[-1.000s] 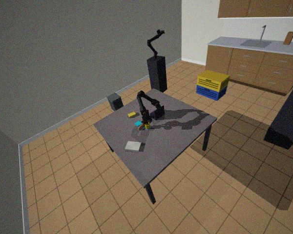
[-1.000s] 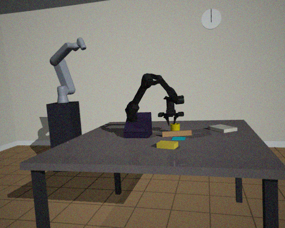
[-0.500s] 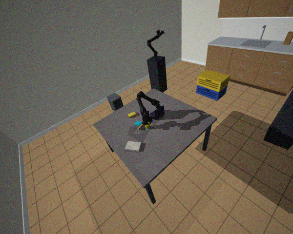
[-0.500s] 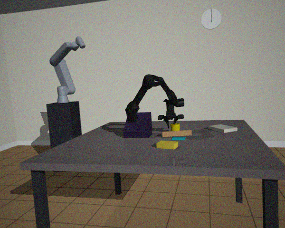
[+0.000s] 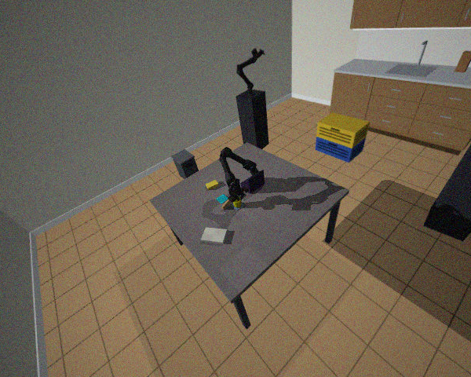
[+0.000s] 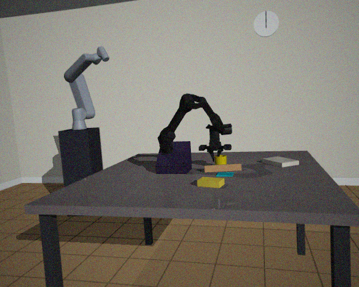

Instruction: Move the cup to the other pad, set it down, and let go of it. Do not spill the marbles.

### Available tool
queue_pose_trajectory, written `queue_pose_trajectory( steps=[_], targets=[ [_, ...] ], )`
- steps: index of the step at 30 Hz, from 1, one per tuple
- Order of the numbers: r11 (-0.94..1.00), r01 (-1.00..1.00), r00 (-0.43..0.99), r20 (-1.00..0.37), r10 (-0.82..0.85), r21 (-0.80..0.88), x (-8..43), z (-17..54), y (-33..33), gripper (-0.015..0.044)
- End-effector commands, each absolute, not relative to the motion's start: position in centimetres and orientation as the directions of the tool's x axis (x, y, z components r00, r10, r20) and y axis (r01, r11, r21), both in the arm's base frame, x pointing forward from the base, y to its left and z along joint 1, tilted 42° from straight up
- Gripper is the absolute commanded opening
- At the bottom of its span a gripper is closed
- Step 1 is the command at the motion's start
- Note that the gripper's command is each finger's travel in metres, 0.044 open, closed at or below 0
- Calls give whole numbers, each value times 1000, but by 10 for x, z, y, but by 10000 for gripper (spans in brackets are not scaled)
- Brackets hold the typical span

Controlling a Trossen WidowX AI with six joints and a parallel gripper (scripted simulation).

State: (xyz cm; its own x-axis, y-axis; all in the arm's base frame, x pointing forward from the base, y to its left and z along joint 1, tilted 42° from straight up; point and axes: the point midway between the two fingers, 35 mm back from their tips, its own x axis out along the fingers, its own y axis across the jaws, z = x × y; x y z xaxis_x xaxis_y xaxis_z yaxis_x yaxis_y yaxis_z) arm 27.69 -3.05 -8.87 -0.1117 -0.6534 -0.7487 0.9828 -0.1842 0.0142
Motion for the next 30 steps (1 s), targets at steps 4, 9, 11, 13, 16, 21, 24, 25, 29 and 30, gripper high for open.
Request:
queue_pose_trajectory(
  steps=[4,9,11,13,16,21,24,25,29,30],
  targets=[
    [-184,983,-111,-749,-653,15,277,-89,-30,47],
    [-184,983,-111,-749,-653,15,277,-89,-30,13],
    [-184,983,-111,-749,-653,15,277,-88,-30,0],
    [-184,983,-111,-749,-653,15,278,-86,-28,0],
    [-183,983,-111,-749,-653,14,280,-79,-21,0],
    [-181,983,-111,-749,-653,12,282,-64,-7,0],
    [-179,984,-111,-748,-654,10,282,-54,1,0],
    [-179,984,-112,-748,-654,10,282,-50,4,0],
    [-178,984,-112,-747,-655,9,282,-42,10,0],
    [-178,984,-112,-747,-655,9,282,-42,11,0]
  ],
)
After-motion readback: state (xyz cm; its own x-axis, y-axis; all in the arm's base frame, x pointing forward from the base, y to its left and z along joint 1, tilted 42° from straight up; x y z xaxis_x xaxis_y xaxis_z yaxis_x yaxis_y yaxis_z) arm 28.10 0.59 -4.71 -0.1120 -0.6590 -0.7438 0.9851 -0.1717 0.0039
